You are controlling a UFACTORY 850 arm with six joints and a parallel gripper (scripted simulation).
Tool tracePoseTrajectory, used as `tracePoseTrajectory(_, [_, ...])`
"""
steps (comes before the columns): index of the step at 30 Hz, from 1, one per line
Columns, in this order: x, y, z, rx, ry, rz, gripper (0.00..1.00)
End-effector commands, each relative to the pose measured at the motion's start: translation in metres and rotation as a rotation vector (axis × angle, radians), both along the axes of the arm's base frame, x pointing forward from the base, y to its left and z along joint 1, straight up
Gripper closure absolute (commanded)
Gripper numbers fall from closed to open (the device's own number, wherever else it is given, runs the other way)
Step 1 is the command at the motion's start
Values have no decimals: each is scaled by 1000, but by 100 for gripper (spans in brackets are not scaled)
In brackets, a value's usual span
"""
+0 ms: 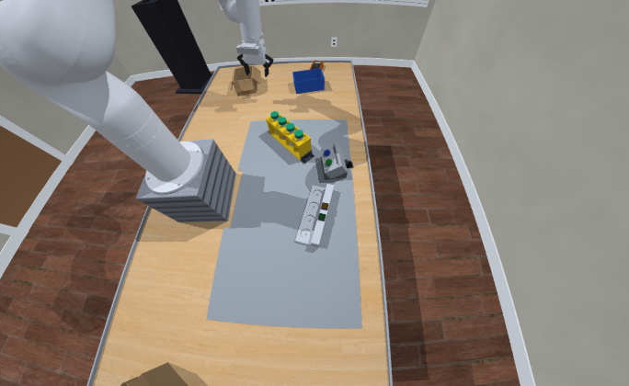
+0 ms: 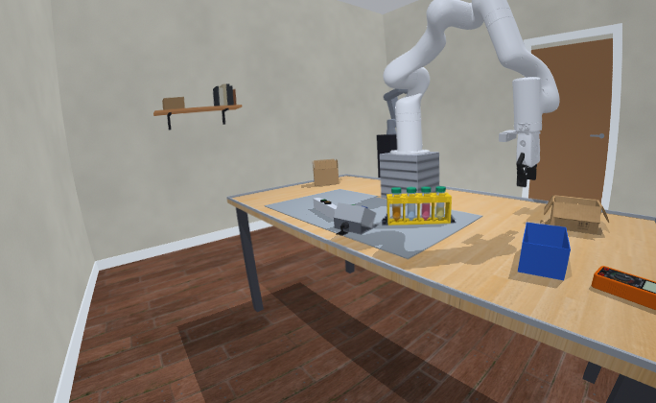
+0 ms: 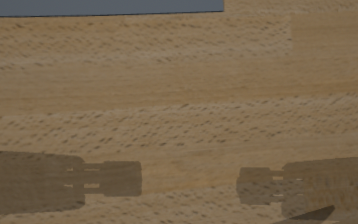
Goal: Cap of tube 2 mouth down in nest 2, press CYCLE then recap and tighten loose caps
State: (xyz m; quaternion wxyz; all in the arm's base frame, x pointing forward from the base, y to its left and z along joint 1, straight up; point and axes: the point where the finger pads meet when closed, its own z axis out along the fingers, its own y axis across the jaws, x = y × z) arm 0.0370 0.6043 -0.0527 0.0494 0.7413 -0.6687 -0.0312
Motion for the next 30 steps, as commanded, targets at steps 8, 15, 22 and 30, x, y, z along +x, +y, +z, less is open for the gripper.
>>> tracePoseTrajectory(8, [0, 1, 1, 2, 0, 0, 0])
tracePoseTrajectory(15, [0, 1, 1, 2, 0, 0, 0])
tracePoseTrajectory(22, [0, 1, 1, 2, 0, 0, 54])
tracePoseTrajectory(30, [0, 1, 1, 2, 0, 0, 54])
